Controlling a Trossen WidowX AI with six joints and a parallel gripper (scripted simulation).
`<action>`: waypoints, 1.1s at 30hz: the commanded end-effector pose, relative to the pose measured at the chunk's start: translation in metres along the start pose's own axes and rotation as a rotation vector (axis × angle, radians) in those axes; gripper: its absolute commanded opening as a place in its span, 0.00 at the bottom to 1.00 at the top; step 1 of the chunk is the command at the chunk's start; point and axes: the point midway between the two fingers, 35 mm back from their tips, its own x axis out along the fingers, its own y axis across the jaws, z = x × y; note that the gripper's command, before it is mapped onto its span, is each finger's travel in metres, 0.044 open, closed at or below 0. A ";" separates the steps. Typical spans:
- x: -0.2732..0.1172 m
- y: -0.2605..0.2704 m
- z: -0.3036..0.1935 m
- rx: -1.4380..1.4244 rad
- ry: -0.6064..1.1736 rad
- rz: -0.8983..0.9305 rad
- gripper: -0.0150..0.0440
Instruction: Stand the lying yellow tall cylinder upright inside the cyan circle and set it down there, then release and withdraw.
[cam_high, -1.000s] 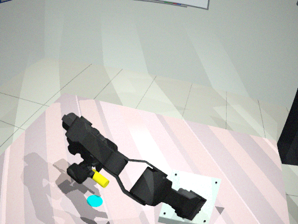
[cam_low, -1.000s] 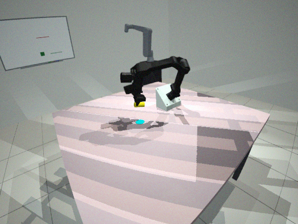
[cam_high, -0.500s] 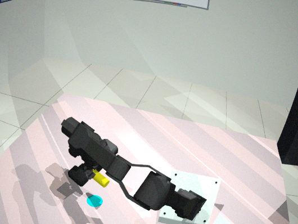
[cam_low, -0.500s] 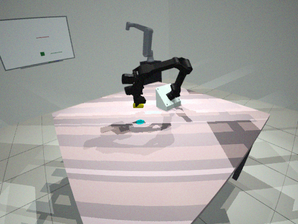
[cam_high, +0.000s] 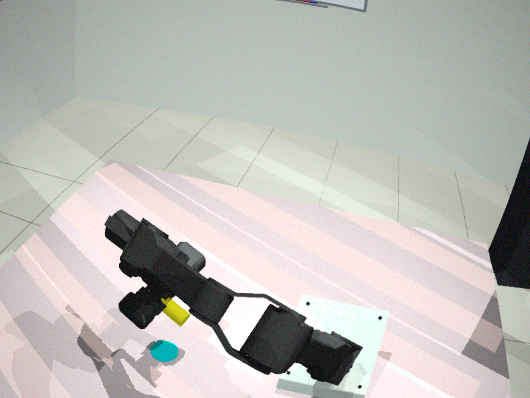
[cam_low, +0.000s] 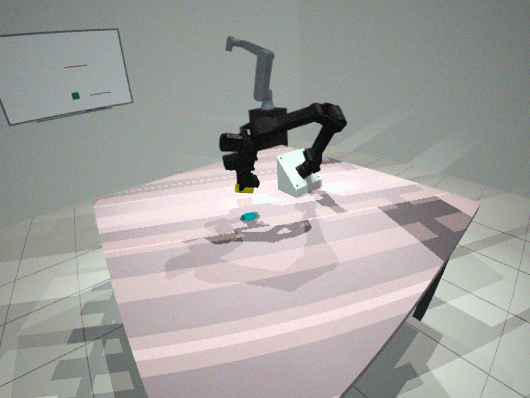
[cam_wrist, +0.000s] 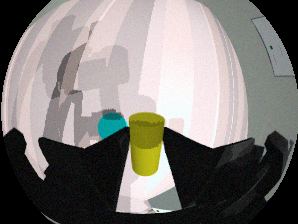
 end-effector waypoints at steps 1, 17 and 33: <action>0.001 0.000 -0.001 0.000 -0.020 -0.015 0.43; 0.007 -0.001 0.001 -0.004 -0.108 -0.061 0.43; 0.011 -0.001 0.003 -0.003 -0.203 -0.097 0.43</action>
